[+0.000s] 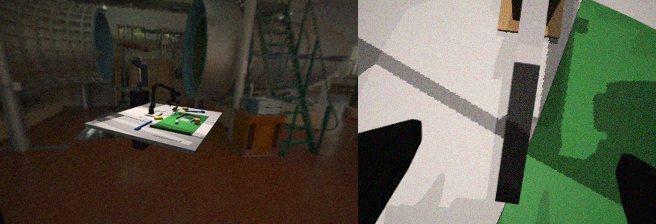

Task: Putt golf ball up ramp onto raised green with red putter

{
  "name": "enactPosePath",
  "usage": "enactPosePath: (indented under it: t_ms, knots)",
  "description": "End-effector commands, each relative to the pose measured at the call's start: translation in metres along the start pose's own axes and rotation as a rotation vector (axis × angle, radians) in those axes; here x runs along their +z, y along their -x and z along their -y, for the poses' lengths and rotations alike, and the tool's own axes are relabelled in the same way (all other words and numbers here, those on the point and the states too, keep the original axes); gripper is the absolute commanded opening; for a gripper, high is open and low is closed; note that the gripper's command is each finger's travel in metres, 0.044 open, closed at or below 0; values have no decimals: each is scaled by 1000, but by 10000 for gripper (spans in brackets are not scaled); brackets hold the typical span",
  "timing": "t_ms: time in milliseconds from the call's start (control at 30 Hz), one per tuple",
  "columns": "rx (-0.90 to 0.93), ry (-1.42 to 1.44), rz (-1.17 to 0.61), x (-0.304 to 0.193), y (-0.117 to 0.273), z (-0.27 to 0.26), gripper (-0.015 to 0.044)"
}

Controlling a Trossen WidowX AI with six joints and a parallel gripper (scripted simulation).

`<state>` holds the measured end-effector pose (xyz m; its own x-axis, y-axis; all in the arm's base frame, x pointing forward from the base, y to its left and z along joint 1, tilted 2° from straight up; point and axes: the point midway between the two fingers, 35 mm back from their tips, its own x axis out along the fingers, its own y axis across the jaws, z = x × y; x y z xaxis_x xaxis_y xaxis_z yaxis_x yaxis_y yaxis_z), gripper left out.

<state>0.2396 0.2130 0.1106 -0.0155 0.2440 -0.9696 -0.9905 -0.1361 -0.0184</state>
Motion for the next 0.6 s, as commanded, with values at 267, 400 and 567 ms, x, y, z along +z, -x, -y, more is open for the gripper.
enactPosePath:
  t_ms: [267, 400, 567]
  knots:
    - [2, 23, -9, -9, -21, -2, 440]
    - [2, 24, -9, -12, -32, -2, 440]
    - [2, 23, -9, -15, -44, -2, 440]
